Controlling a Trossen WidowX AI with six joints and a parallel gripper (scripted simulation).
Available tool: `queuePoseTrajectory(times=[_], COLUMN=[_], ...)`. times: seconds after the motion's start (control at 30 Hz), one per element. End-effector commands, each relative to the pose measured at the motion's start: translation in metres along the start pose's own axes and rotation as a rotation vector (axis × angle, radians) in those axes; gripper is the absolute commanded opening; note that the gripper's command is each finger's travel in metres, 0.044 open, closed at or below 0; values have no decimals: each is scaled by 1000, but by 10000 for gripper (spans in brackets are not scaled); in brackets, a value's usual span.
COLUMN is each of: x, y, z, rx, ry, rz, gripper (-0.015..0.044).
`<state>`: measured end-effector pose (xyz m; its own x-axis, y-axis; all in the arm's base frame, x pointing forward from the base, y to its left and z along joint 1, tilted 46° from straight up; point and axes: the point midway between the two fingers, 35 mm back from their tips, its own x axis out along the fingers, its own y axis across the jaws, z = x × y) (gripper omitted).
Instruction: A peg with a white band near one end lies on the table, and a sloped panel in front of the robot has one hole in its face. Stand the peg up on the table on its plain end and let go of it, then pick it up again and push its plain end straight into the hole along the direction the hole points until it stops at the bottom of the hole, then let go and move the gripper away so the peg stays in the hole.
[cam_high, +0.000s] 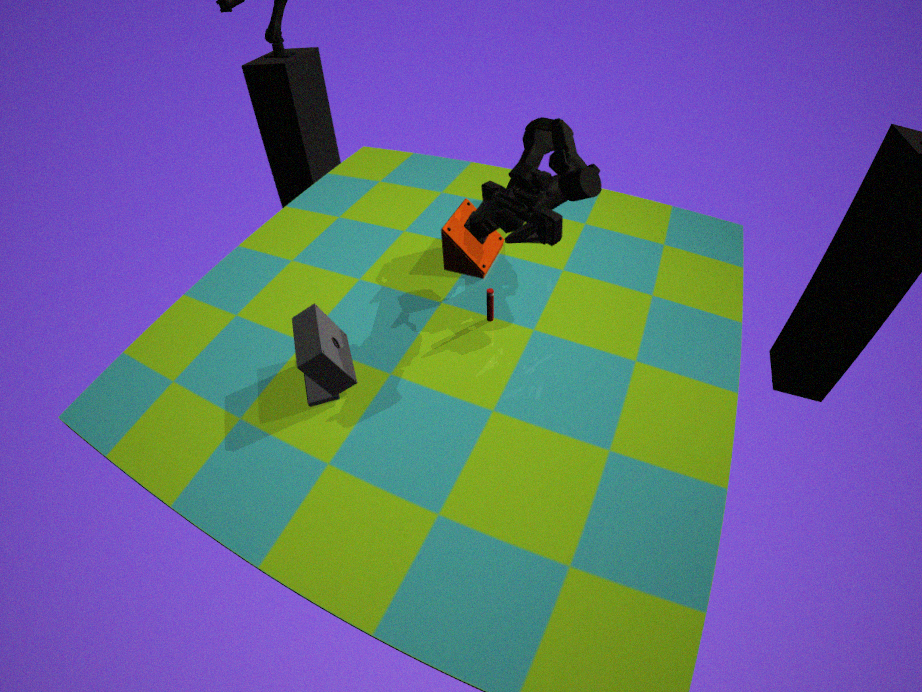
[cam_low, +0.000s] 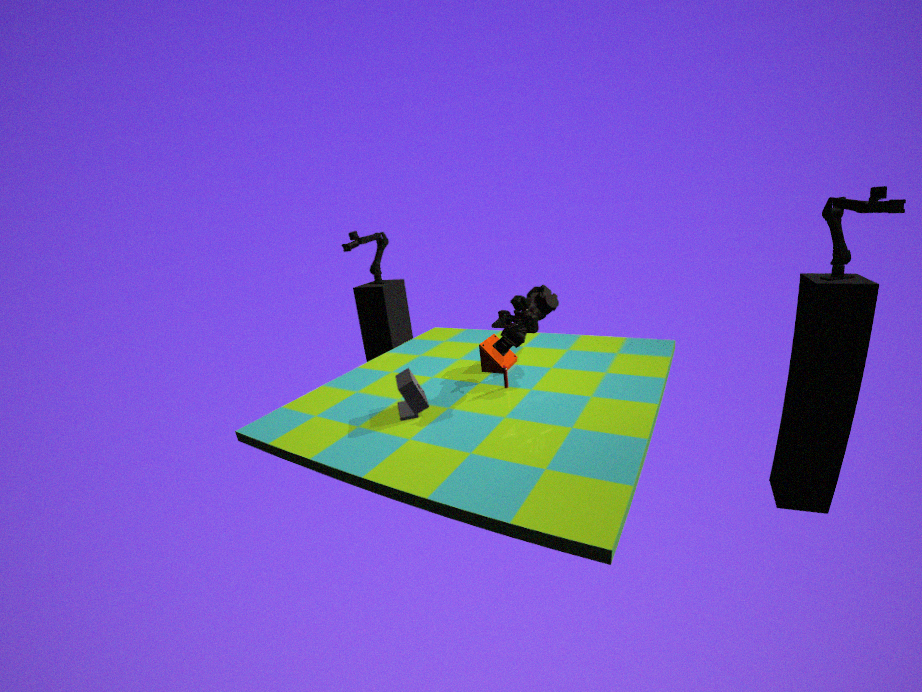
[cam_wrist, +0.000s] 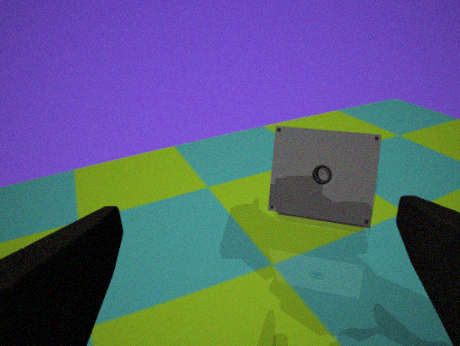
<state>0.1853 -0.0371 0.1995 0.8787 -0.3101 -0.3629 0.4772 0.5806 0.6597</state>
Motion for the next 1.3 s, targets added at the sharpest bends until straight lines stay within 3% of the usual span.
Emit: queuePoseTrajectory(times=[0.0, 0.47, 0.93, 1.27], x=[-1, 16, 26, 23], y=[-1, -8, -24, -26], z=[0, -28, -55, -73], rx=[-25, -247, -385, -375], ry=[8, 302, 698, 1036], rz=[4, -141, -267, -254], gripper=[440, 440, 440, 440])
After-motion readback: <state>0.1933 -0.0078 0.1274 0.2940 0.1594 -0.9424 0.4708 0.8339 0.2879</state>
